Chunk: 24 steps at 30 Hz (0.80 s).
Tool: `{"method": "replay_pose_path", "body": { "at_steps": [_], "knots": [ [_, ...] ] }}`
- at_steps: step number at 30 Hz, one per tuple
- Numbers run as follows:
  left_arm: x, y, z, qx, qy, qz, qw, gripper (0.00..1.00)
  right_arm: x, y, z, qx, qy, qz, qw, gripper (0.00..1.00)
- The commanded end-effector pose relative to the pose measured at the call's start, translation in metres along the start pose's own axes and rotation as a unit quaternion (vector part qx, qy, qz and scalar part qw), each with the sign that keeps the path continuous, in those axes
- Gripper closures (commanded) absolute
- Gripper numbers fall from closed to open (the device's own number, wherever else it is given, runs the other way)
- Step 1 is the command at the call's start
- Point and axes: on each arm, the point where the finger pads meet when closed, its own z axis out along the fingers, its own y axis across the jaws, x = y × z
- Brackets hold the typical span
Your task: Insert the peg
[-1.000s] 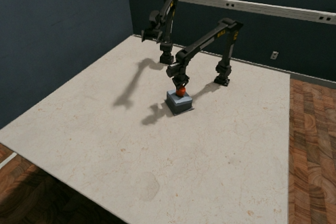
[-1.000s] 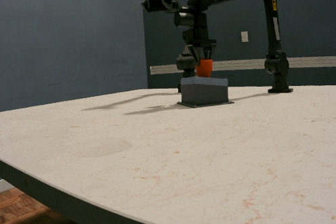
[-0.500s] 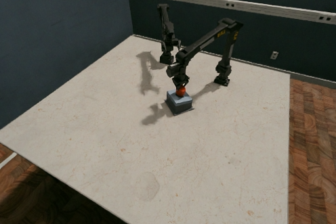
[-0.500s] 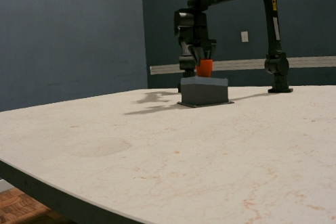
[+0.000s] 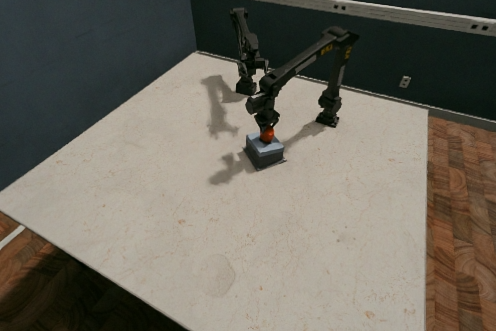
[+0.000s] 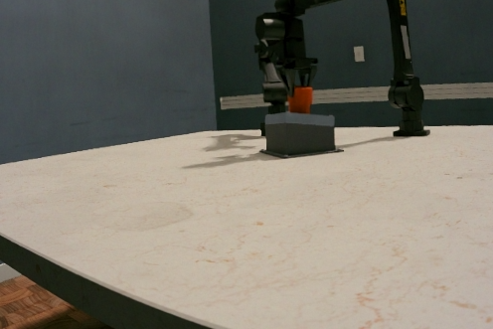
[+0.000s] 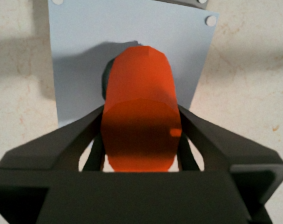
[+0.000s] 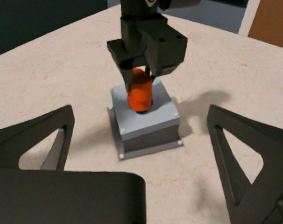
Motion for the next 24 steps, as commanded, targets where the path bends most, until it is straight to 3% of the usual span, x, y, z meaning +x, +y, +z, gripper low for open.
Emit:
{"method": "replay_pose_path", "body": {
  "at_steps": [1, 8, 9, 13, 18, 24],
  "knots": [
    [0.000, 0.016, -0.048, -0.041, -0.001, 0.000, 0.999, 0.61, -0.021, 0.000, -0.001, 0.000, -0.017, 0.002, 1.000, 0.00],
    [0.000, 0.015, -0.060, -0.041, -0.001, 0.000, 0.999, 0.61, -0.021, 0.000, -0.001, 0.000, -0.017, 0.002, 1.000, 0.00],
    [-0.003, 0.011, -0.041, -0.025, 0.000, 0.010, 1.000, 0.61, -0.021, 0.000, -0.001, 0.000, -0.017, 0.002, 1.000, 0.00],
    [-0.008, 0.008, -0.034, -0.056, 0.024, 0.046, 0.997, 0.61, -0.021, 0.000, -0.001, 0.000, -0.017, 0.002, 1.000, 0.00],
    [-0.006, 0.012, -0.021, -0.111, 0.100, 0.077, 0.986, 0.61, -0.021, 0.000, -0.001, 0.000, -0.017, 0.002, 1.000, 0.00],
    [-0.001, 0.020, -0.029, -0.123, 0.107, 0.066, 0.984, 0.61, -0.021, 0.000, -0.001, 0.000, -0.017, 0.002, 1.000, 0.00]
  ]
}}
